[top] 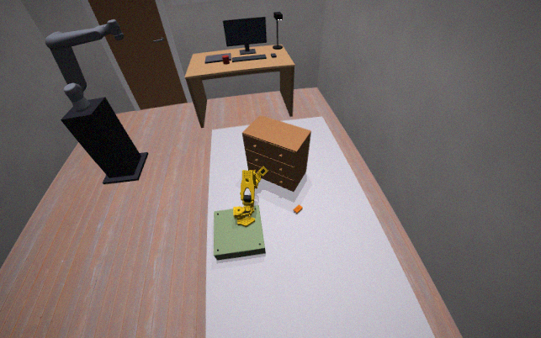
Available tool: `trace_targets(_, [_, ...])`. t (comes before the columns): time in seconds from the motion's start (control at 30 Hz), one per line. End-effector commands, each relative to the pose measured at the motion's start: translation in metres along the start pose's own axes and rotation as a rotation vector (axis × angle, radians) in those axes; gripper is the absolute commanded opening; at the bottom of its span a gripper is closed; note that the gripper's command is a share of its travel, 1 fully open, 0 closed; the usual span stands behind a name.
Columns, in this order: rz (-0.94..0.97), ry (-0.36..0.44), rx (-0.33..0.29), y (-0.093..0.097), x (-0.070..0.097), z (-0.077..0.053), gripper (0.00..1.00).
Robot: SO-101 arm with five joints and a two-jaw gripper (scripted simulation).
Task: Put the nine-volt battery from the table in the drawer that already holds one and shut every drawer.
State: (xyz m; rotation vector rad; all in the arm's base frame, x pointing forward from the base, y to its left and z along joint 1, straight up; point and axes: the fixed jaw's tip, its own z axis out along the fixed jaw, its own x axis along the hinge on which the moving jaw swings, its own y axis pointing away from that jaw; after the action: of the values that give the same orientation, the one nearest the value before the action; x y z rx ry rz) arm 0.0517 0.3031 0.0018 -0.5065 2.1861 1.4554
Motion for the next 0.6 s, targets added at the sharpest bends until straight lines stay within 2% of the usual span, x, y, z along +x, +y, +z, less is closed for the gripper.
trace_targets(0.0, [0.011, 0.002, 0.017, -0.0052, 0.0004, 0.0008, 0.21])
trace_targets(0.57, [0.013, -0.003, 0.02, -0.0099, 0.0014, 0.0014, 0.21])
